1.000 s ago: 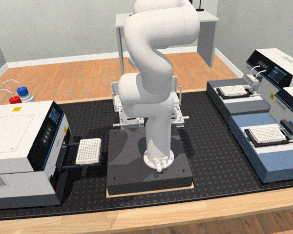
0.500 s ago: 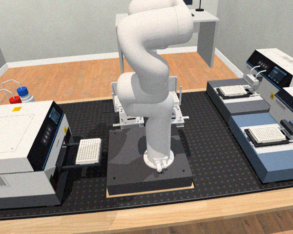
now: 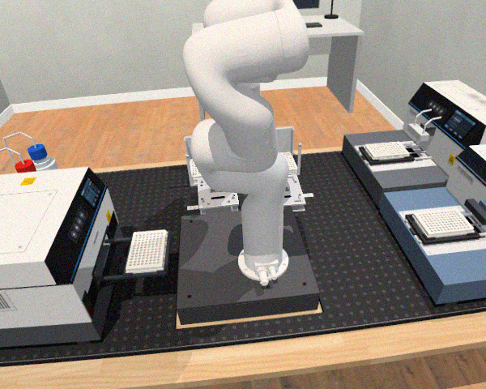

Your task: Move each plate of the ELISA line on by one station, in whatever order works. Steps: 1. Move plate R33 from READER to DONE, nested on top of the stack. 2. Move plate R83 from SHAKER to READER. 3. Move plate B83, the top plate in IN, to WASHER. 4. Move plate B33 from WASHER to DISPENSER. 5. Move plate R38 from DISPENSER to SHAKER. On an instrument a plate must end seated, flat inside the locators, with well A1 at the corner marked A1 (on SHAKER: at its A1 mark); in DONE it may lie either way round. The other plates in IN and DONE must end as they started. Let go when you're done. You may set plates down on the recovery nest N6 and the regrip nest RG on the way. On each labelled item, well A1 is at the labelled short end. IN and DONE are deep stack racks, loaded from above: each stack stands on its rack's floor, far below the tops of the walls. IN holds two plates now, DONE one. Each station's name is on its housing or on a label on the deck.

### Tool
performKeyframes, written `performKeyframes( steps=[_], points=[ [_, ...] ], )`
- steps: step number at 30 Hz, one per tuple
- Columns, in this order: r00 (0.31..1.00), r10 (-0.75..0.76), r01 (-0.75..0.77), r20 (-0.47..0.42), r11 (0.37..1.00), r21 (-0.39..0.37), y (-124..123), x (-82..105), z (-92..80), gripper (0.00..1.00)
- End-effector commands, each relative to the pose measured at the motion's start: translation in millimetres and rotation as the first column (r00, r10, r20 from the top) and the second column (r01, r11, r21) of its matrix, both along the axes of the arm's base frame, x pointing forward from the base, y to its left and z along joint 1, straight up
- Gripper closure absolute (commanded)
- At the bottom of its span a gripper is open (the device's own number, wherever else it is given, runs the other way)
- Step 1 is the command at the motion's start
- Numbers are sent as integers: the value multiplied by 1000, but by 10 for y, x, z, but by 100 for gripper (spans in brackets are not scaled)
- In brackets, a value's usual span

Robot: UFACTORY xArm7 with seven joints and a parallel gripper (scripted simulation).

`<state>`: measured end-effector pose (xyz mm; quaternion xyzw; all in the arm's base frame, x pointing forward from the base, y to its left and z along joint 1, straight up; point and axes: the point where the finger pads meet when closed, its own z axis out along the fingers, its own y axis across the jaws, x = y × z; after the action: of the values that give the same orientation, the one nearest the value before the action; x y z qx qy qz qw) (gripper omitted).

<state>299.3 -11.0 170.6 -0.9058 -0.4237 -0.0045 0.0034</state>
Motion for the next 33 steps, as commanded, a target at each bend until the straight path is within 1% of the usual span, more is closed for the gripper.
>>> performKeyframes(
  steps=[1,2,7,9,10,16,17,23,33],
  points=[
    [980,-198,198,0,980,-8,0,11,13,0],
    [980,-198,198,0,980,-8,0,11,13,0],
    [921,-389,389,0,921,-7,0,11,13,0],
    [921,-389,389,0,921,-7,0,11,13,0],
    [905,-425,425,-1,905,-7,0,11,13,0],
    [781,-624,624,-2,781,-6,0,11,12,0],
    [781,-624,624,-2,781,-6,0,11,12,0],
    [613,-790,790,-3,613,-5,0,11,12,0],
    [613,-790,790,-3,613,-5,0,11,12,0]
  ],
)
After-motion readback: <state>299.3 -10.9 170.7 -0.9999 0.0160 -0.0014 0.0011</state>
